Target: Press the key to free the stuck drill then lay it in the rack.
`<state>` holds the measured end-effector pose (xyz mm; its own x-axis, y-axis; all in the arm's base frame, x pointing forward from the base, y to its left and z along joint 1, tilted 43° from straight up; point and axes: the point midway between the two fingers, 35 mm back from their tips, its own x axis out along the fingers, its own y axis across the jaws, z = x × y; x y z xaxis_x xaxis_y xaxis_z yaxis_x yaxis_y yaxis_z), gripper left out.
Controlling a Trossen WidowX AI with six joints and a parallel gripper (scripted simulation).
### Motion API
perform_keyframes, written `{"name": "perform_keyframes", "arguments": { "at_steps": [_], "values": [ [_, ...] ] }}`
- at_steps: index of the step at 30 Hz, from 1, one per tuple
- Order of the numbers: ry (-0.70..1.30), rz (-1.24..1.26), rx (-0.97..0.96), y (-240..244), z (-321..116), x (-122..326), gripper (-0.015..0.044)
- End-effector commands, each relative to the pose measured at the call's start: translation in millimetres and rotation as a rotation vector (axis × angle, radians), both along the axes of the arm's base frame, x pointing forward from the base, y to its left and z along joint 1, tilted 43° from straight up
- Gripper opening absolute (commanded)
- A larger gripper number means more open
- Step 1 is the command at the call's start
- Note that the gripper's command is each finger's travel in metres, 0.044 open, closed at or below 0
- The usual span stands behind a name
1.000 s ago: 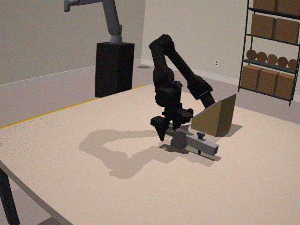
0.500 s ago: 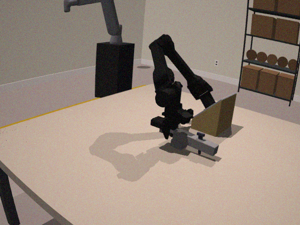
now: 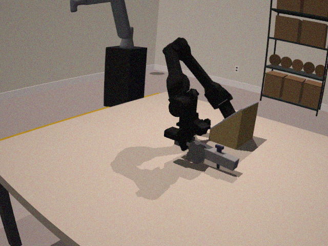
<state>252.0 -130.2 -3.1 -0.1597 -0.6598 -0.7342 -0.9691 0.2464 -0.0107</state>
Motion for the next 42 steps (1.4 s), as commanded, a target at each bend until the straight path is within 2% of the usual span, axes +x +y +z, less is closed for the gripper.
{"name": "perform_keyframes", "arguments": {
  "at_steps": [1, 26, 42],
  "values": [
    [0.002, 0.003, -0.004, -3.1, 3.7, -1.0, 0.0],
    [0.002, 0.003, -0.005, -27.7, 31.9, -7.0, 0.0],
    [0.002, 0.003, -0.005, -23.0, 22.8, -7.2, 0.042]
  ]
}}
